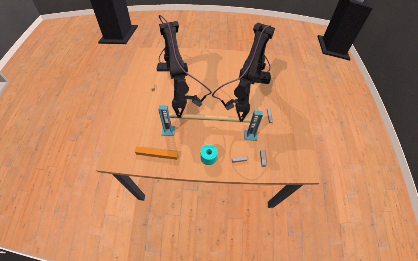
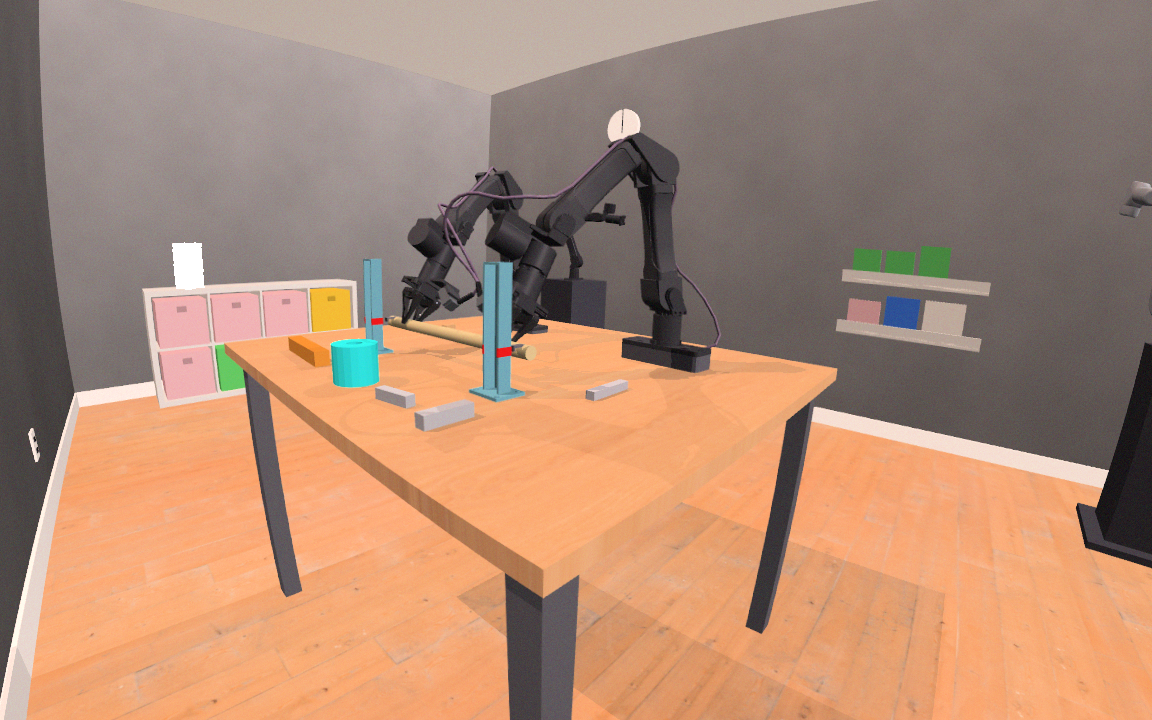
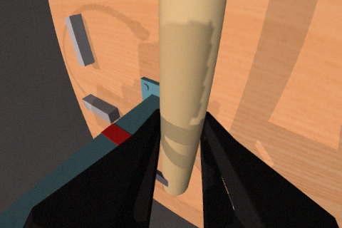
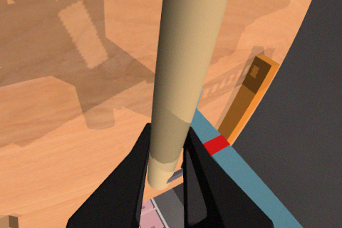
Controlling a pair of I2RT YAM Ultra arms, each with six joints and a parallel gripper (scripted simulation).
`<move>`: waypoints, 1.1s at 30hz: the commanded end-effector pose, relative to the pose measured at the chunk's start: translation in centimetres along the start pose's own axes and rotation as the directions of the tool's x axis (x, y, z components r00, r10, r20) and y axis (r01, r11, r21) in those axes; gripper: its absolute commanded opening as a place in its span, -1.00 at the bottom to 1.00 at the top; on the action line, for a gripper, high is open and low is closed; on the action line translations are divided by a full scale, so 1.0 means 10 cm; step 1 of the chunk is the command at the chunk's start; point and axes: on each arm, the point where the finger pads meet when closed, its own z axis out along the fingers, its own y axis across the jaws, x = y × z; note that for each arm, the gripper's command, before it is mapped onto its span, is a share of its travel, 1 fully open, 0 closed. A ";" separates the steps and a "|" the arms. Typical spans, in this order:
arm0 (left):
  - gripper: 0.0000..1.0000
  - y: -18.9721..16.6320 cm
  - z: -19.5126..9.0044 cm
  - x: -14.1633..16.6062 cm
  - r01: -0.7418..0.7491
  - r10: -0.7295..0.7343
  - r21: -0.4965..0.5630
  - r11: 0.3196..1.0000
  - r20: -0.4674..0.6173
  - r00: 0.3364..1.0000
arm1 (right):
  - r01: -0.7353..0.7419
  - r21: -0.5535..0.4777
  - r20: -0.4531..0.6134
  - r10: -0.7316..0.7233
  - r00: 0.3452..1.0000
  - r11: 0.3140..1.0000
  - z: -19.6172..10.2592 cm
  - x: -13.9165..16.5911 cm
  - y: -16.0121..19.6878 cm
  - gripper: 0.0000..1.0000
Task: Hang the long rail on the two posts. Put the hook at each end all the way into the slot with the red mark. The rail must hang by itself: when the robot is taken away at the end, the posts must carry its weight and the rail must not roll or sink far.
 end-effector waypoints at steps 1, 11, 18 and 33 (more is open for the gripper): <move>-0.63 0.26 -0.05 -0.02 0.001 -0.001 -0.052 0.999 0.008 1.000 | -0.014 0.062 0.020 0.013 1.000 0.998 -0.07 -0.01 -0.28 -0.62; -0.63 0.26 -0.05 -0.02 0.001 -0.001 -0.052 0.999 0.008 1.000 | -0.014 0.062 0.020 0.013 1.000 0.998 -0.07 -0.01 -0.28 -0.62; -0.63 0.34 -0.01 -0.01 0.002 -0.002 -0.053 0.999 0.009 1.000 | -0.013 0.064 0.019 0.012 1.000 0.998 -0.03 -0.01 -0.36 -0.62; -0.63 0.47 0.06 -0.02 0.001 -0.001 -0.058 0.998 0.009 1.000 | -0.014 0.069 0.020 0.013 1.000 0.998 0.04 -0.01 -0.49 -0.62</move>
